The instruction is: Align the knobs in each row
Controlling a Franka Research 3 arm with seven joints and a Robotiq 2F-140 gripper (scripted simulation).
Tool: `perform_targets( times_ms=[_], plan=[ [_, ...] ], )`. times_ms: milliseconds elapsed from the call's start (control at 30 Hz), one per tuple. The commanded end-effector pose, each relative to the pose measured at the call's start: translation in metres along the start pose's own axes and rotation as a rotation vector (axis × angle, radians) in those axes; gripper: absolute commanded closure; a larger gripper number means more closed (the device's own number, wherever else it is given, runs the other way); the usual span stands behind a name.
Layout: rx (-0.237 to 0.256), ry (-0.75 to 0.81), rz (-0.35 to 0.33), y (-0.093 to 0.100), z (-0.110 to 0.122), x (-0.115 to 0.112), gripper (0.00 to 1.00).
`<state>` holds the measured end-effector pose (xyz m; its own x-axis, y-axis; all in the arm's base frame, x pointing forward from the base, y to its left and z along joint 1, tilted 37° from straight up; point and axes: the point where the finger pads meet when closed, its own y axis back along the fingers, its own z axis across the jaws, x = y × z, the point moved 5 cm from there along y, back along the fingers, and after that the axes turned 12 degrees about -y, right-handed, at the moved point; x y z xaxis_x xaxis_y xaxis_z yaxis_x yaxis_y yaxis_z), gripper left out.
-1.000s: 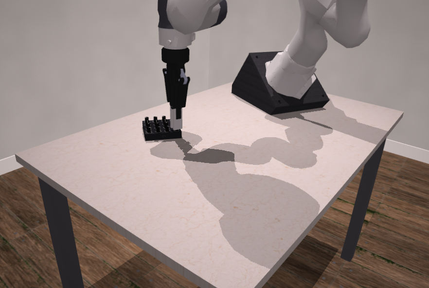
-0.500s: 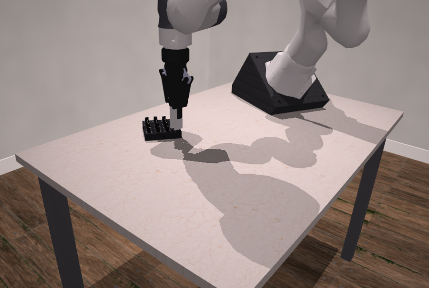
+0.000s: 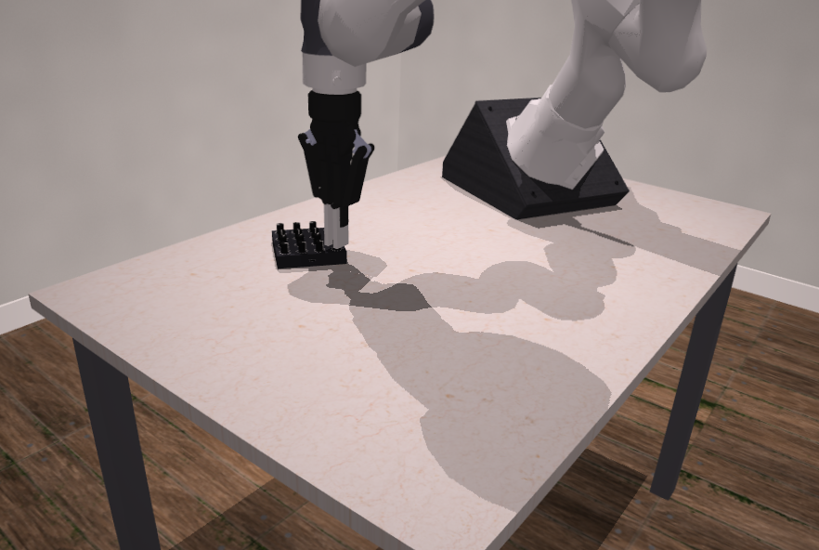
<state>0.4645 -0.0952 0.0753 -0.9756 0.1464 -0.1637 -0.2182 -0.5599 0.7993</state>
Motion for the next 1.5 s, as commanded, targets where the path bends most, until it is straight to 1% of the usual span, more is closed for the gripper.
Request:
perform_targets(
  times_ms=[0,467,533,600,1033,1100,1467],
  plan=[
    [0.001,0.145,-0.010,-0.0003,-0.0005,-0.0005,0.95],
    [0.002,0.353,-0.009,-0.0003,-0.0005,-0.0006,0.95],
    [0.002,0.353,-0.009,-0.0003,-0.0005,-0.0006,0.95],
    [0.002,0.403,-0.009,-0.0003,-0.0005,-0.0005,0.95],
    [0.003,0.588,-0.009,-0.0003,-0.0005,-0.0006,0.95],
    [0.003,0.588,-0.009,-0.0003,-0.0005,-0.0006,0.95],
    [0.004,0.765,-0.009,-0.0003,-0.0005,-0.0006,0.95]
  ],
)
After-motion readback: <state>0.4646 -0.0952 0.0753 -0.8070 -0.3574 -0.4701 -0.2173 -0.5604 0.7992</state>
